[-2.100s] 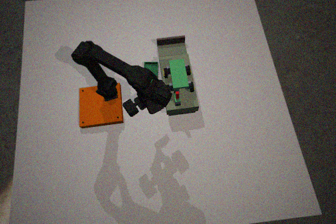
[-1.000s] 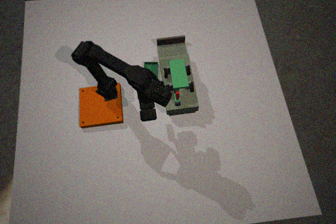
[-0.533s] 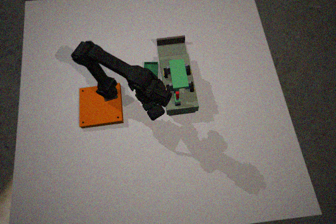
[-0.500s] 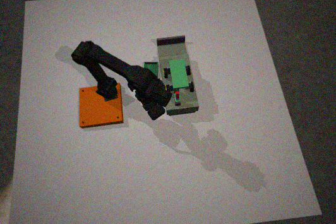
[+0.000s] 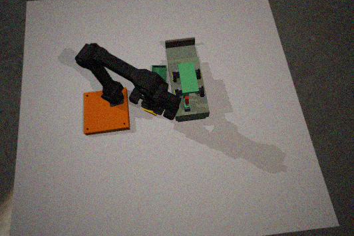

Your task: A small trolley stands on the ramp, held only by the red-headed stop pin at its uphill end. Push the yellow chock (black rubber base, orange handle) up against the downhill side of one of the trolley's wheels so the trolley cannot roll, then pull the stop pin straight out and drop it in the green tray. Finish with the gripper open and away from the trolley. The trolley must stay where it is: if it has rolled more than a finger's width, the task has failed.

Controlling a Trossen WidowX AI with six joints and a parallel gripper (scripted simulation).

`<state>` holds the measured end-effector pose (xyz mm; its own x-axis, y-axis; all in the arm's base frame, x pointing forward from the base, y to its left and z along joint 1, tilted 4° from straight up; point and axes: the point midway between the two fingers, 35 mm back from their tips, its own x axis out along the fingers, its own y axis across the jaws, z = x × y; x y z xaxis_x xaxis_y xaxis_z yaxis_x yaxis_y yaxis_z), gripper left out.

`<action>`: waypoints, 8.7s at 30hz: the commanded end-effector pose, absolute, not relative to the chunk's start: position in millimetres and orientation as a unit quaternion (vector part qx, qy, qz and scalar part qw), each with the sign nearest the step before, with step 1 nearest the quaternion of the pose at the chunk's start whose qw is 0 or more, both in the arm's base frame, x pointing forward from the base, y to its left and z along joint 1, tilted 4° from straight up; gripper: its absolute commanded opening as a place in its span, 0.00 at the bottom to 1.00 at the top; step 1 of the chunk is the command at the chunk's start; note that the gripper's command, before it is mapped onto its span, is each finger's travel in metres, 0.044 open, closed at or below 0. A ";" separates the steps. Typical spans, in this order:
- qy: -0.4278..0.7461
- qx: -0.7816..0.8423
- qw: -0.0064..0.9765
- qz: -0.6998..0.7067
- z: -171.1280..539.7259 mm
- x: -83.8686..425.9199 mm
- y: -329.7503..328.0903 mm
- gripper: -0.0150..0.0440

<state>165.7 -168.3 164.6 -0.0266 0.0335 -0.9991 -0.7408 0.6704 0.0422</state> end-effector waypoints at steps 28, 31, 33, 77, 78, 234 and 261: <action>0.538 -0.439 0.544 0.472 163.6 178.3 -142.0 0.25; 0.536 -0.441 0.543 0.473 163.2 183.1 -132.3 0.25; 0.536 -0.441 0.543 0.474 163.0 186.3 -125.7 0.25; 0.531 -0.439 0.546 0.476 156.7 244.4 21.5 0.25; 0.531 -0.439 0.546 0.476 156.5 245.9 25.5 0.25; 0.076 -0.693 0.037 0.716 89.9 302.6 76.9 0.25; 0.076 -0.692 0.039 0.717 89.8 302.1 73.2 0.58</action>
<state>301.9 73.0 89.6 -0.0399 -0.0485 -0.9980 -0.1605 -0.9855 0.0543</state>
